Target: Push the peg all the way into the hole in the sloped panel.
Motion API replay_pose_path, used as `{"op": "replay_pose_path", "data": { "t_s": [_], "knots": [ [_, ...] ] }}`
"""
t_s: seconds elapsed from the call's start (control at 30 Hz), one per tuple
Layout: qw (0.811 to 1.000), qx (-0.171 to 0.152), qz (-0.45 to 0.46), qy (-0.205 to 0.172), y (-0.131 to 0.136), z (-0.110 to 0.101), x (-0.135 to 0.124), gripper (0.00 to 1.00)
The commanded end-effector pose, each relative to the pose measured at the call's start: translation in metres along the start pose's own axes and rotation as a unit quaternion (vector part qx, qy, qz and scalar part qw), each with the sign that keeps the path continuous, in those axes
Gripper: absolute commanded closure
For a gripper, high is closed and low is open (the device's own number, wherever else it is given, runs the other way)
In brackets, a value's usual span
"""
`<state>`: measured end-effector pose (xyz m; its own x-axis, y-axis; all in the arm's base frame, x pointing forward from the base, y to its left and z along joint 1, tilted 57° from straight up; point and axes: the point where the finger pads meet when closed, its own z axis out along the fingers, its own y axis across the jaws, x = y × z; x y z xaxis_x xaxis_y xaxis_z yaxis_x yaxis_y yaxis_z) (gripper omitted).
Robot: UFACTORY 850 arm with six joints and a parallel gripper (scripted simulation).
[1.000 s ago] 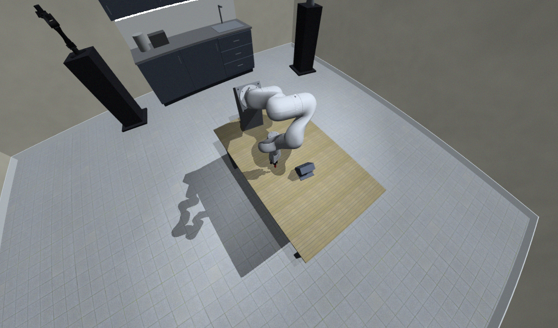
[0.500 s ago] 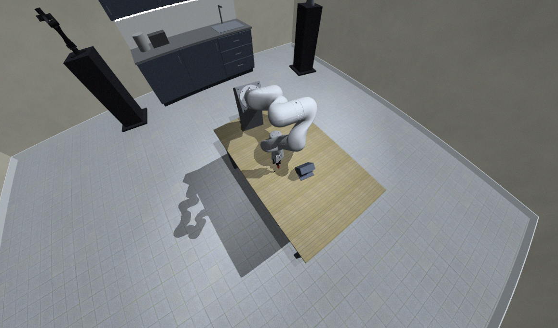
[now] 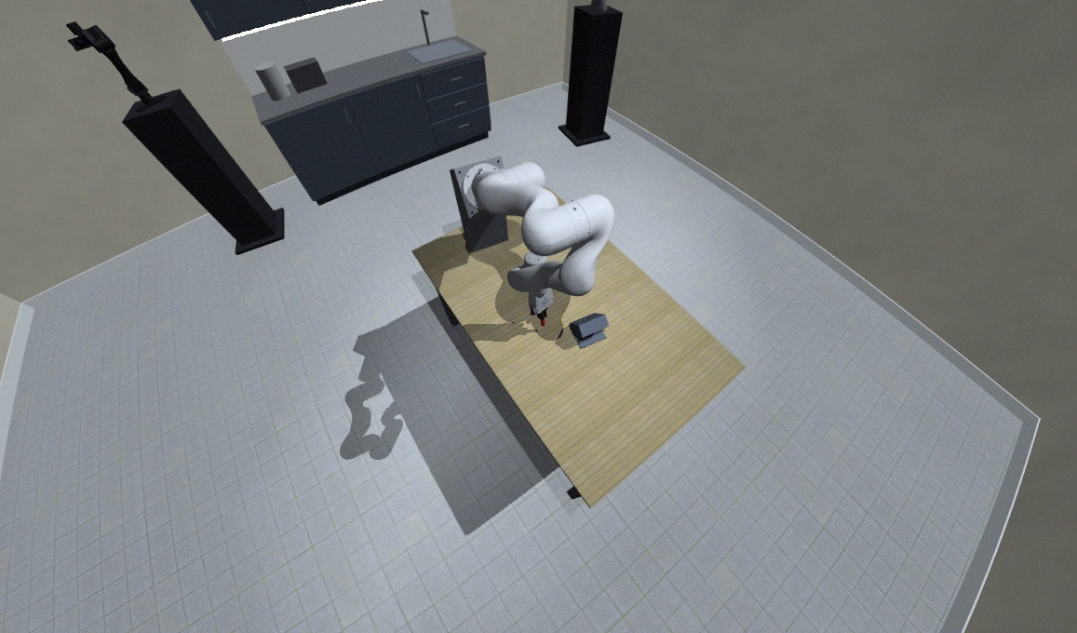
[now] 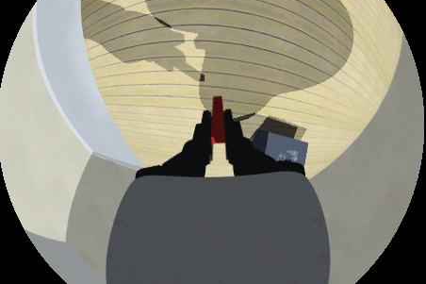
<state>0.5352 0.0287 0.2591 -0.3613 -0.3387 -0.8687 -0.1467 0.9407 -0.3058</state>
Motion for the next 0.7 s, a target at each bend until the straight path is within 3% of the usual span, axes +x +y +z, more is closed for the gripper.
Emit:
{"op": "replay_pose_path", "data": {
  "t_s": [0.0, 0.67],
  "knots": [
    [1.000, 0.004, 0.011, -0.009, 0.006, 0.002, -0.003, 1.00],
    [0.996, 0.025, 0.061, -0.053, 0.032, 0.011, -0.013, 1.00]
  ]
}}
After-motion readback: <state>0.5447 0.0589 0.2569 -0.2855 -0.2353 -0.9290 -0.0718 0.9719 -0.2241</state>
